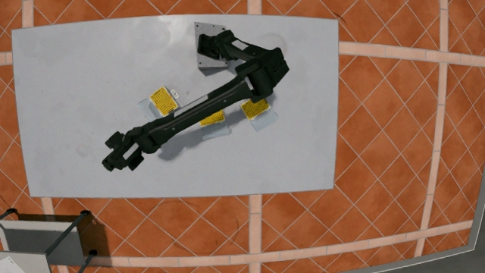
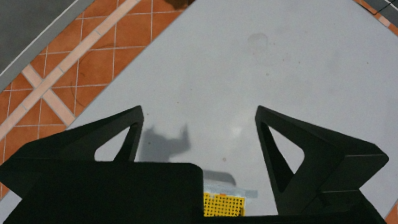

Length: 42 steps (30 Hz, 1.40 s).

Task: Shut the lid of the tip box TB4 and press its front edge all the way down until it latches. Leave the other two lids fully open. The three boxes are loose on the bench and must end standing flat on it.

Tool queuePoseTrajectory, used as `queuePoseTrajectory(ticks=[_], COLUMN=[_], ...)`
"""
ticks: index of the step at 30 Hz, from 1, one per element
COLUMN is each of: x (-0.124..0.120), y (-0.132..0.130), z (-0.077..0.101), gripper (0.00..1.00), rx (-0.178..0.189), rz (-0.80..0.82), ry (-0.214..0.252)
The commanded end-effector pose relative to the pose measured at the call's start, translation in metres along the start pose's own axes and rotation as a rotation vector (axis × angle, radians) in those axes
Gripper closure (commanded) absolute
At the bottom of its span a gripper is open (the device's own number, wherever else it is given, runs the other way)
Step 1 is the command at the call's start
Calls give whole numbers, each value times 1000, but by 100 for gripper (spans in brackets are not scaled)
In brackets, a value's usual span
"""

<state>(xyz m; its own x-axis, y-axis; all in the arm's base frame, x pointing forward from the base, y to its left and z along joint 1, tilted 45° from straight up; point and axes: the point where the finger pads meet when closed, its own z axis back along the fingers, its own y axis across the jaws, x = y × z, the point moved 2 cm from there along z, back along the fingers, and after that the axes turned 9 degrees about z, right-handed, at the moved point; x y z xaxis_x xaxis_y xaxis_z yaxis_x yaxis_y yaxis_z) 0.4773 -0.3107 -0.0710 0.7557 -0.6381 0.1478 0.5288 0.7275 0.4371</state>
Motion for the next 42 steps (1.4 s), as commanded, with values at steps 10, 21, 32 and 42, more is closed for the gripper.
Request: queuePoseTrajectory(ticks=[10,21,32,42], x=[-36,-75,-123,-160], y=[22,27,31,31], z=[32,53,76,92], gripper=[0,0,0,0], rx=[-50,-83,-115,-151], rz=[-88,-139,-188,-243], ry=[53,90,122,160])
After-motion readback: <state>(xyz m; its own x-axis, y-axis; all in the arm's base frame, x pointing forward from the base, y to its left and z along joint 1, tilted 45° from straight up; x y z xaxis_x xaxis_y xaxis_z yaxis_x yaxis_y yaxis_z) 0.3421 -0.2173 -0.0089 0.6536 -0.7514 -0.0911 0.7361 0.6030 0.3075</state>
